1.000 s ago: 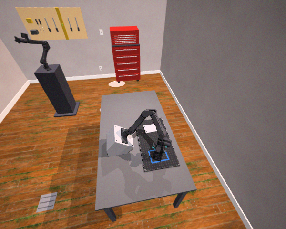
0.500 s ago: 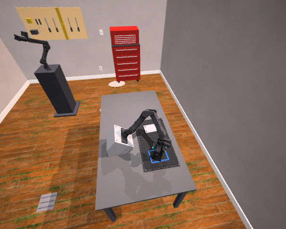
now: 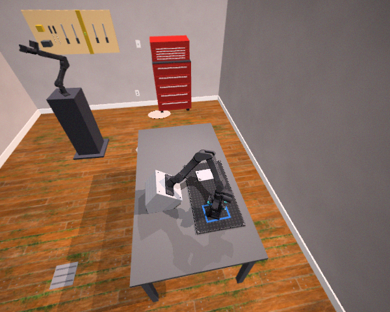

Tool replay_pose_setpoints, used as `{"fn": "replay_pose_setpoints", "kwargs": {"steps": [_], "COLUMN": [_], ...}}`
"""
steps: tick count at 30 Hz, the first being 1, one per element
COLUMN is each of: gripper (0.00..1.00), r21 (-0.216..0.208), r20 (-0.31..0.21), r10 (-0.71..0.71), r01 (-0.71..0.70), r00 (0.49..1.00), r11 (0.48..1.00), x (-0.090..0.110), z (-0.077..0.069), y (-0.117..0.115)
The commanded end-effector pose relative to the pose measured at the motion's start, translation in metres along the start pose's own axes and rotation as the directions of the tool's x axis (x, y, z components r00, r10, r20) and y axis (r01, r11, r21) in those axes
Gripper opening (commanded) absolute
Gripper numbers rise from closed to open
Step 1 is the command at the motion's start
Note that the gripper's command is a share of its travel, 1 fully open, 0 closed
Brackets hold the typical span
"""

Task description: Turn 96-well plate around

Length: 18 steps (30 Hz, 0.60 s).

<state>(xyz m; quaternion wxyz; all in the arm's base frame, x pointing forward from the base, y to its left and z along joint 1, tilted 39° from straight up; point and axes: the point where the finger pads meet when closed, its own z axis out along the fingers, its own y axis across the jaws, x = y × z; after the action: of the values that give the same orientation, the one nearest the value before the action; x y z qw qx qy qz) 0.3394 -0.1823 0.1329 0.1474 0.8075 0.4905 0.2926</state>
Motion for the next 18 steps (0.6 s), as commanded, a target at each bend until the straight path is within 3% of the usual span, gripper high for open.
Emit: {"fn": "replay_pose_setpoints", "kwargs": {"steps": [1, 18], "gripper": [1.00, 1.00], "r21": [-0.025, -0.025], "r20": [0.018, 0.018], "r10": [-0.002, -0.002], "r01": [0.002, 0.002], "r00": [1.000, 1.000], "r11": [1.000, 1.000], "x": [-0.003, -0.004], "z": [0.000, 0.025], "y": [0.007, 0.007]}}
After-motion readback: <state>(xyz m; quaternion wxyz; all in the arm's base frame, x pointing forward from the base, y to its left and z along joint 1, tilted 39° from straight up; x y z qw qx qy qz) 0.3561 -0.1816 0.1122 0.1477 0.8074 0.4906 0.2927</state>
